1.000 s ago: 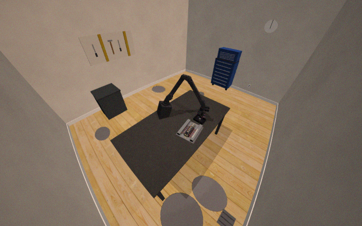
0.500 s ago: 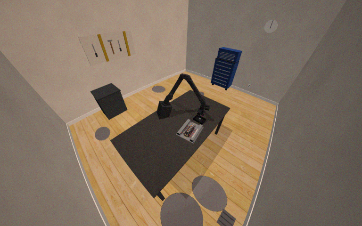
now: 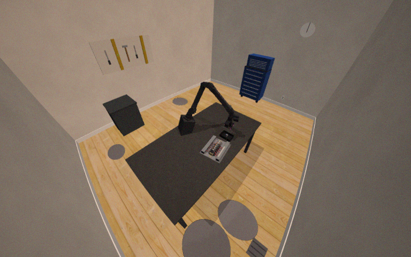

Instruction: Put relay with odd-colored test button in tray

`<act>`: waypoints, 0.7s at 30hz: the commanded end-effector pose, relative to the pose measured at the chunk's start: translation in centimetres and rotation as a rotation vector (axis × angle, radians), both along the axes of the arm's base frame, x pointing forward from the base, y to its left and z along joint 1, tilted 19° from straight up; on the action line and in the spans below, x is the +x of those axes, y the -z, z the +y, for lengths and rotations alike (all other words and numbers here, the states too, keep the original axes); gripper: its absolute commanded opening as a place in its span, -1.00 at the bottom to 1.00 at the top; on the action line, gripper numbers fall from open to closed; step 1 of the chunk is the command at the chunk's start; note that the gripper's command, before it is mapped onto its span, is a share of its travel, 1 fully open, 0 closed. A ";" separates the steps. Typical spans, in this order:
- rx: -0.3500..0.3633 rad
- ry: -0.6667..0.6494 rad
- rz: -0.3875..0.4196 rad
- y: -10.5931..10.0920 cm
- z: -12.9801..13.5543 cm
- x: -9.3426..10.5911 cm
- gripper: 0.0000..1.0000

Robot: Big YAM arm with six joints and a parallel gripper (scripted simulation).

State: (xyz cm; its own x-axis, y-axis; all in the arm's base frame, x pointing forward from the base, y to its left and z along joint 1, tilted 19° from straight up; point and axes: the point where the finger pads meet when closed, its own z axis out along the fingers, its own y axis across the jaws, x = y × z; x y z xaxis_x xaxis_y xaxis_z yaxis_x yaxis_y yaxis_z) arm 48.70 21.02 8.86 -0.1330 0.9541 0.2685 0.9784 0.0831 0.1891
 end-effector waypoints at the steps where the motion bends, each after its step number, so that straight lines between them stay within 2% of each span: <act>1: 0.011 0.008 -0.038 -2.0 -0.4 1.9 0.17; 13: 0.005 0.012 -0.015 -0.9 -0.3 1.5 0.17; 21: 0.009 0.013 -0.027 -1.5 -0.3 1.5 0.17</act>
